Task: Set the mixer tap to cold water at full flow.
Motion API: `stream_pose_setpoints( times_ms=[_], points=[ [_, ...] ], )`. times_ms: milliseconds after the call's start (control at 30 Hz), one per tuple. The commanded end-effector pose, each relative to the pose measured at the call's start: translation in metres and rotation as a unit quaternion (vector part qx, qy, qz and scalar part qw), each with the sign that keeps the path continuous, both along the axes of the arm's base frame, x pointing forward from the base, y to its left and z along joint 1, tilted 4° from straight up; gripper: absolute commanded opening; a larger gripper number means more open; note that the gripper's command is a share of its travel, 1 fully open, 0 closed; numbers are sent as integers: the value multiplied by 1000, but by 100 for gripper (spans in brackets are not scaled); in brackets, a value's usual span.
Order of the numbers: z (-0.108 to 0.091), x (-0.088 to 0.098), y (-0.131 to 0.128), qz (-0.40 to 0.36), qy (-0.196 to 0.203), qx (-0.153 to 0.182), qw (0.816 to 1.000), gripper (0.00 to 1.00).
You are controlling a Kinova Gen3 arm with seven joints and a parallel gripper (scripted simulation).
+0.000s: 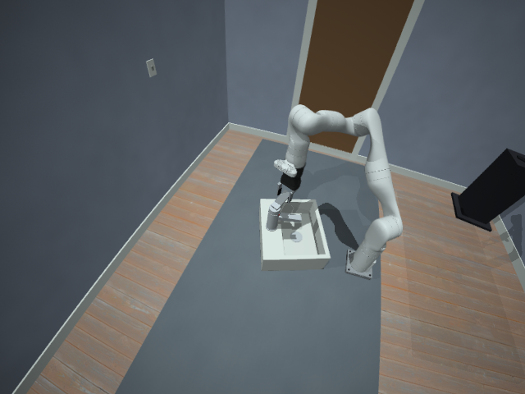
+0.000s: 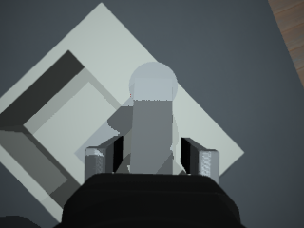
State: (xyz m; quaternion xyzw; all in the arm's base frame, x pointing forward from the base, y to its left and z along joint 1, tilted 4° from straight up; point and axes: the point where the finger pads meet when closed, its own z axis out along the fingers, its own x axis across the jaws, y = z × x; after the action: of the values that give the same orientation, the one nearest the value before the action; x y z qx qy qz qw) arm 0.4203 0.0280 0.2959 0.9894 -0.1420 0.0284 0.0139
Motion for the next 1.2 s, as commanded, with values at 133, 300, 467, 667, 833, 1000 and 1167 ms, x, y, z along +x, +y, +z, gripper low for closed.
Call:
stream_pose_setpoints(
  times_ms=[133,300,467,667,833,1000,1167],
  points=[
    [1,0,0,0,-1,0,1000,100],
    [1,0,0,0,-1,0,1000,100],
    [1,0,0,0,-1,0,1000,100],
    [5,0,0,0,-1,0,1000,100],
    [13,-1,1,0,-1,0,1000,100],
    [23,-1,1,0,-1,0,1000,100],
    [35,-2,1,0,-1,0,1000,100]
  ],
)
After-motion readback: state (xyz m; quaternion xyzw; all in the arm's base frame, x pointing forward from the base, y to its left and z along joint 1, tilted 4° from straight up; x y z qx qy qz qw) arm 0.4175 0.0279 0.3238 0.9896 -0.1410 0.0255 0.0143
